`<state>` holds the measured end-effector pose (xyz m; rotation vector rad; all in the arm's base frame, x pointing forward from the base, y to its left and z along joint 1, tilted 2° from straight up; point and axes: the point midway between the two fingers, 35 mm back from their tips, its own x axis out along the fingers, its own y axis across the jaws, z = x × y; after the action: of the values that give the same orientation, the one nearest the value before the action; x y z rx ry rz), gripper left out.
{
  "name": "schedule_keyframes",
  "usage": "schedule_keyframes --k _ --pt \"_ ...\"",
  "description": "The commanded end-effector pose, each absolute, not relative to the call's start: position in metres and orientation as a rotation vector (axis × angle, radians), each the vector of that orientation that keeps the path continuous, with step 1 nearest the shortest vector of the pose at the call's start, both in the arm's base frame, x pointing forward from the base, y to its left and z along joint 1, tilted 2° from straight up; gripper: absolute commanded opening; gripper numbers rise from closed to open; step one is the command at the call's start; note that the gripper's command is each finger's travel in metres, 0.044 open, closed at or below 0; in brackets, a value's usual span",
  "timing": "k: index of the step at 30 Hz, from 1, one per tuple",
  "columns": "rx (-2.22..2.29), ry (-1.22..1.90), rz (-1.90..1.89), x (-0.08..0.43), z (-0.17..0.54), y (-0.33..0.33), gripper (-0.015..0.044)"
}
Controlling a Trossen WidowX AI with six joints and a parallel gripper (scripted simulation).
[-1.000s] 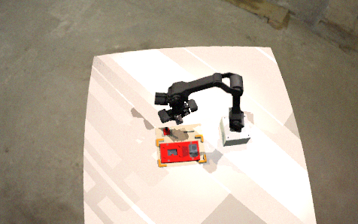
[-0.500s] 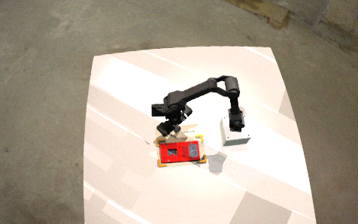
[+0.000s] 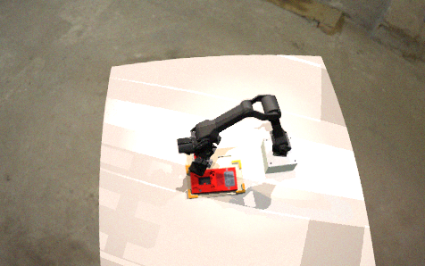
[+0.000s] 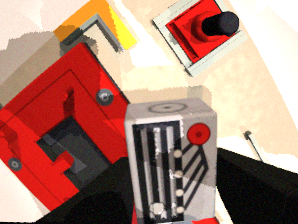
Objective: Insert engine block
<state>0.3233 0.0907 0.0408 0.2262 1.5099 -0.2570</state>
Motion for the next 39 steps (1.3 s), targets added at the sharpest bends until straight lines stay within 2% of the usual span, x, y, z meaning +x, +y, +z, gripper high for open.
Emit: schedule_keyframes --k 1,20,26,39 --pt "0.143 1.508 -0.175 0.326 0.038 0.104 0.0" --pt "-0.181 1.512 0.141 0.321 0.018 0.157 0.0" --pt "-0.216 1.51 0.174 0.321 0.018 0.157 0.0157" --pt "-0.181 1.512 0.141 0.321 0.018 0.158 0.0159"
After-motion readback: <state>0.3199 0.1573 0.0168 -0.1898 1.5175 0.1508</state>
